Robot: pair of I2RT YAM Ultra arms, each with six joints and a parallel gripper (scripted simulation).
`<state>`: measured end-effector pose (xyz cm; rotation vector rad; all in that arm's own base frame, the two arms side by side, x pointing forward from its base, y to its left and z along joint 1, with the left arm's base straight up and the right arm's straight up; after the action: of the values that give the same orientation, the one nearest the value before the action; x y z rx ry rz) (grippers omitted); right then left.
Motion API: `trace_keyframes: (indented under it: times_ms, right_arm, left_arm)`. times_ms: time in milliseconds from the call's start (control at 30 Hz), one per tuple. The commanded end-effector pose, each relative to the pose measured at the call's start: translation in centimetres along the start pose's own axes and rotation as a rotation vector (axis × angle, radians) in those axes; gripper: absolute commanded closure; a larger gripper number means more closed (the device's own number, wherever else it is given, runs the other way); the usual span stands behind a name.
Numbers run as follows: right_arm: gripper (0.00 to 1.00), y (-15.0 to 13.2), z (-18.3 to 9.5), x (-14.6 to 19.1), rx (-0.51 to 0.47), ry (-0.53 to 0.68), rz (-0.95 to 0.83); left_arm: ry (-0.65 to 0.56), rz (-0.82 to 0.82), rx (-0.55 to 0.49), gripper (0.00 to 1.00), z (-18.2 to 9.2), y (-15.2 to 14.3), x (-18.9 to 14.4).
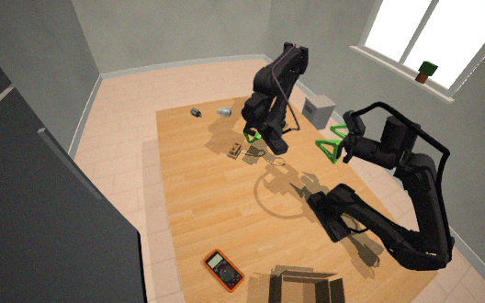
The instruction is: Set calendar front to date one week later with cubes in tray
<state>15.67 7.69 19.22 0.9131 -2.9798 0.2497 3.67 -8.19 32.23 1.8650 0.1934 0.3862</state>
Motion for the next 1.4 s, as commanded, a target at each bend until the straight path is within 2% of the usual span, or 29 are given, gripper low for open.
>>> trace_keyframes:
  times_ms: [0, 167, 300, 367, 433, 533, 767, 933, 1000, 1367]
  right_arm:
    - [0.00, 0.0, -0.7, 0.3, 0.015, -0.034, -0.018]
    - [0.00, 0.0, -0.7, 0.3, 0.015, -0.034, -0.018]
    - [0.45, -0.1, -0.4, -0.7, -0.007, -0.066, 0.097]
    - [0.45, -0.3, 0.3, -1.0, -0.022, -0.062, 0.201]
    - [0.45, -0.3, 0.3, -1.0, -0.022, -0.062, 0.201]
    - [0.45, -1.1, 1.6, -1.8, -0.047, -0.048, 0.400]
    - [0.45, -2.5, 3.6, -2.7, -0.086, -0.029, 0.732]
    - [0.45, -3.6, 5.1, -3.2, -0.112, -0.014, 0.957]
    - [0.45, -3.6, 5.1, -3.2, -0.112, -0.014, 0.957]
    - [0.45, -6.2, 8.5, -3.7, -0.171, 0.033, 1.497]
  left_arm:
    - [-0.003, 0.000, -0.051, 0.00, -0.3, 0.6, 0.0]
    - [0.003, 0.002, -0.033, 0.00, -0.2, 0.5, 0.1]
    - [-0.004, 0.007, -0.065, 0.00, -0.1, 0.7, -0.1]
    - [-0.005, 0.006, -0.078, 0.00, 0.3, 0.8, -0.2]
    - [-0.005, 0.006, -0.078, 0.00, 0.3, 0.8, -0.2]
    - [0.013, 0.005, -0.083, 0.00, 1.6, 0.2, -0.2]
    - [0.030, 0.004, -0.078, 0.00, 3.9, -1.4, -0.3]
    - [0.036, 0.004, -0.075, 0.00, 5.4, -2.5, -0.4]
    - [0.036, 0.004, -0.075, 0.00, 5.4, -2.5, -0.4]
    - [0.080, -0.004, -0.059, 0.00, 8.2, -5.6, 0.2]
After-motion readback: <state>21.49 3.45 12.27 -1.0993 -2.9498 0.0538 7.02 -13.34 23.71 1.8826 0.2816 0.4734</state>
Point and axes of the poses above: on each arm, the point where the finger pads meet when closed, its own z axis out along the fingers, its own x axis across the jaws, y = z × x, the point moved 7 cm from there along -z, back along the fingers, and after that the axes turned 11 degrees about z, right-handed, at the moved point
